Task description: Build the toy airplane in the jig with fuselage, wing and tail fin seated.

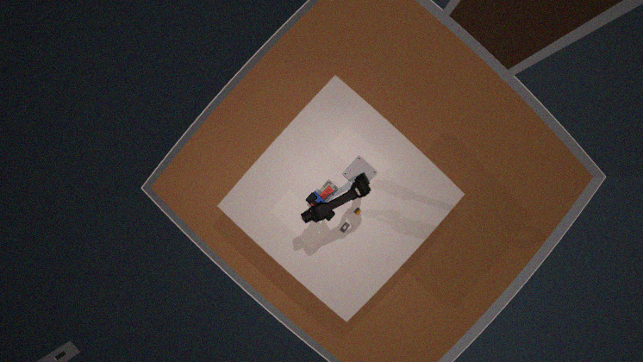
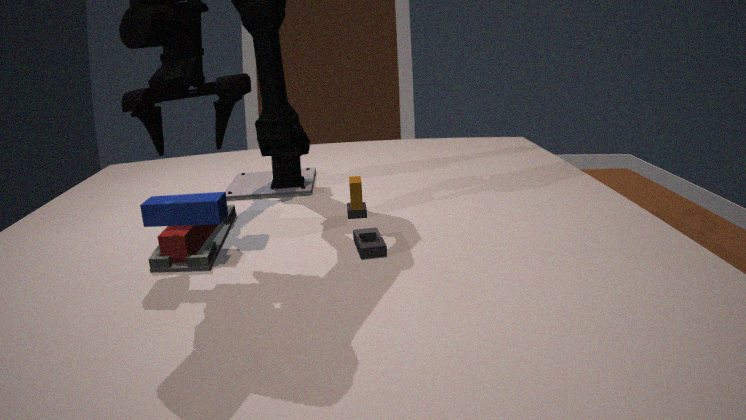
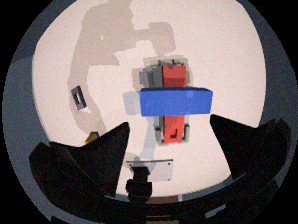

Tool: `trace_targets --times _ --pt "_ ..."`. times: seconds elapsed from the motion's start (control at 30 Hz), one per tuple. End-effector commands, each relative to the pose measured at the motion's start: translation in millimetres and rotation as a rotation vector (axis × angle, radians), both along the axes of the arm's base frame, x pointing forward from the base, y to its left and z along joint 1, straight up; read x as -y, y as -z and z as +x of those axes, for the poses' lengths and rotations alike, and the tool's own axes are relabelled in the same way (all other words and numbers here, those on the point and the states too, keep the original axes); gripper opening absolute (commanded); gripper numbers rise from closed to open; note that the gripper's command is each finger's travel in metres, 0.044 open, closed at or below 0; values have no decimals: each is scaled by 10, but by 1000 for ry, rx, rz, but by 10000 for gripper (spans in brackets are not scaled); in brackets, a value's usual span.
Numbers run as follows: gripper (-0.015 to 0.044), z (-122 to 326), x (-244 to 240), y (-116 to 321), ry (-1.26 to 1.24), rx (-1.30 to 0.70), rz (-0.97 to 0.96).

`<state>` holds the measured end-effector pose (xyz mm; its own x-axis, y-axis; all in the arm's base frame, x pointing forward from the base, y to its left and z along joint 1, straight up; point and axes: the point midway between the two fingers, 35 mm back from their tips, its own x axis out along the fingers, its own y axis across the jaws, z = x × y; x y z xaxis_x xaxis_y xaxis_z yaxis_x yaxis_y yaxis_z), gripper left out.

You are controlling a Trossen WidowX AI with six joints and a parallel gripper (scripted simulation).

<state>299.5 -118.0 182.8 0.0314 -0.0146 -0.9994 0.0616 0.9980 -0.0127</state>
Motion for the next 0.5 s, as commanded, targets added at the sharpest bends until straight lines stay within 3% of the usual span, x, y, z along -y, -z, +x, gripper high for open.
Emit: trace_targets --times 0.0,0.2,0.47 --pt "440 -8 -482 -19 -22 1 6" --pt "440 -234 -1355 -13 -22 -1 15" --pt "440 -869 -2217 46 -22 -7 25"
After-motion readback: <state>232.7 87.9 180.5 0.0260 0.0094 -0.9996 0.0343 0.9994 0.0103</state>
